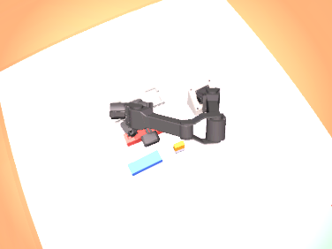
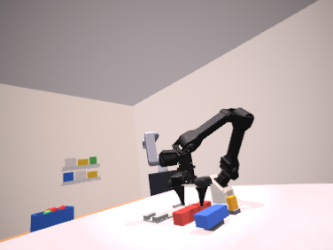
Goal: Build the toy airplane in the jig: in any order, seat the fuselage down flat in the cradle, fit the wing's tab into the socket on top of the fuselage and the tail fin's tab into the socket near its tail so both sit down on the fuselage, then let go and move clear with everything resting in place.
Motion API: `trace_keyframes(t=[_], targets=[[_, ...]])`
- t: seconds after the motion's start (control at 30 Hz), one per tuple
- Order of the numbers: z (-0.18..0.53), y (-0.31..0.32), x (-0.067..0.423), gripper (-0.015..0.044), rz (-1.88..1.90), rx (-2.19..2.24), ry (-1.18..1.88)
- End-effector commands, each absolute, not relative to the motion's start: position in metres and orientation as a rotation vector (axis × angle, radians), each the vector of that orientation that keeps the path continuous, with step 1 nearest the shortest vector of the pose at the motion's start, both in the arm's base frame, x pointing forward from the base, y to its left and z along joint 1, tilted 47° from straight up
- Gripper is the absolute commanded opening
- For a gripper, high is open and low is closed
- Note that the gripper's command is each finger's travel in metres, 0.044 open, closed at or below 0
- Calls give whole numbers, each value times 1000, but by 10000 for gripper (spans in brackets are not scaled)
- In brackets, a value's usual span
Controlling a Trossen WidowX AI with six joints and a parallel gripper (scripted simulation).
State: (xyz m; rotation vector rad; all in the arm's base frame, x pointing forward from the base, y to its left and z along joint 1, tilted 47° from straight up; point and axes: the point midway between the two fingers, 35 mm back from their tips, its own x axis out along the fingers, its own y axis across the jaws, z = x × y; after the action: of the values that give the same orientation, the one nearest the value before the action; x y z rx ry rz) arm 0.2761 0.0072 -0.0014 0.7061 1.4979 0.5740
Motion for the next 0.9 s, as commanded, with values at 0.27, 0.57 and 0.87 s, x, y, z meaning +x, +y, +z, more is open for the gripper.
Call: trace_keyframes(t=[0.27,0.57,0.87], targets=[[-15,22,275,440,575,713,1500],[-24,32,275,440,576,714,1500],[-26,35,274,309,577,714,1500]])
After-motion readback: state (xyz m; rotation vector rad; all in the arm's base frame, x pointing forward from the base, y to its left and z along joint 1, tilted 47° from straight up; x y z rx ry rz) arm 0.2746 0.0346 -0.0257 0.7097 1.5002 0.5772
